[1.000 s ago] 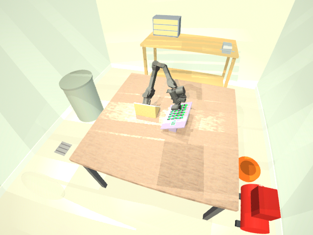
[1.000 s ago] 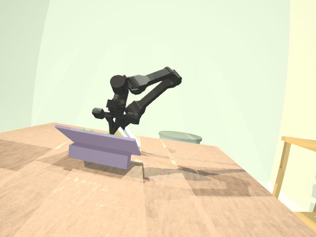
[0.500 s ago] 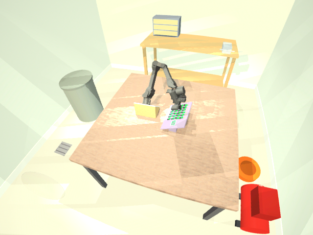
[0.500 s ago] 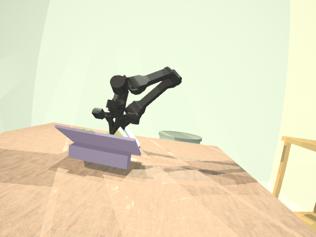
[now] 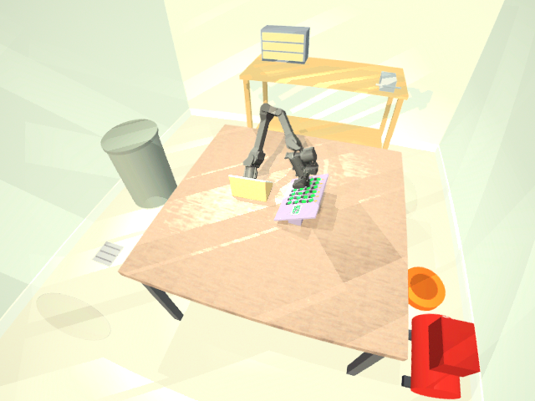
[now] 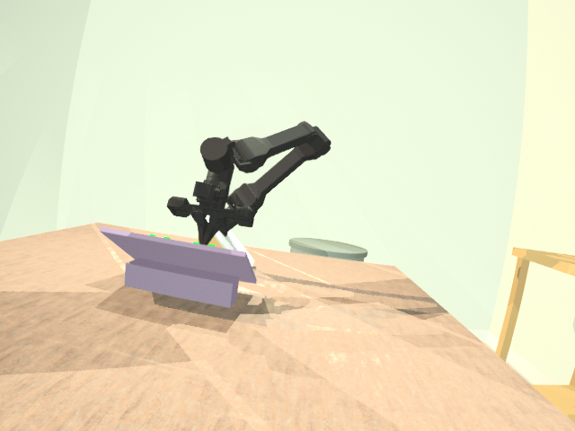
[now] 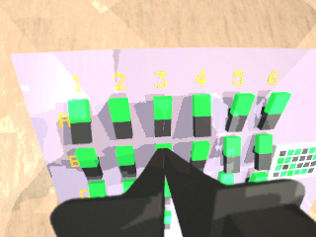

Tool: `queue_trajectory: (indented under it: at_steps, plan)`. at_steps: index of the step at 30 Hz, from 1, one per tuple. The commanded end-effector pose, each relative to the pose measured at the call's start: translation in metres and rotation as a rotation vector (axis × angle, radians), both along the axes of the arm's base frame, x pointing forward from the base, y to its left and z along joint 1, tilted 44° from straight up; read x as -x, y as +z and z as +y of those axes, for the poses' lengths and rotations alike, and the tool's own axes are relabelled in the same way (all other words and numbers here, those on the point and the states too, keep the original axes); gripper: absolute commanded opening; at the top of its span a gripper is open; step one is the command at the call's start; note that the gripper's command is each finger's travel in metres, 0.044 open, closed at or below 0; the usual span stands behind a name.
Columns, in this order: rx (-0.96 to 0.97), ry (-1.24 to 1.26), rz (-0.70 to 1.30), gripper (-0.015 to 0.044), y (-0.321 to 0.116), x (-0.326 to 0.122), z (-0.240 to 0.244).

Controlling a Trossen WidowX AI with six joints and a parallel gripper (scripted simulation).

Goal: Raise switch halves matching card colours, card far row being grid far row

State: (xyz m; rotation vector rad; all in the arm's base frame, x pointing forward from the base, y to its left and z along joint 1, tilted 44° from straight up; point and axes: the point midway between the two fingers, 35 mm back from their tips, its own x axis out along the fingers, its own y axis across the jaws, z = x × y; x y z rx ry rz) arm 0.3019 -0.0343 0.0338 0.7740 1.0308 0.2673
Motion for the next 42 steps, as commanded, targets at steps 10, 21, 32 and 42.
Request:
queue_trajectory:
  at_steps: [10,21,32,42]
  plan:
    - [-0.002,-0.003,0.008,0.0,-0.003,0.001,0.002]
    - [-0.002,-0.003,0.008,0.0,-0.004,0.0,0.002]
    - [-0.002,-0.003,0.008,0.0,-0.005,-0.001,0.003]
    - [0.004,-0.02,-0.007,0.0,0.036,0.033,-0.03]
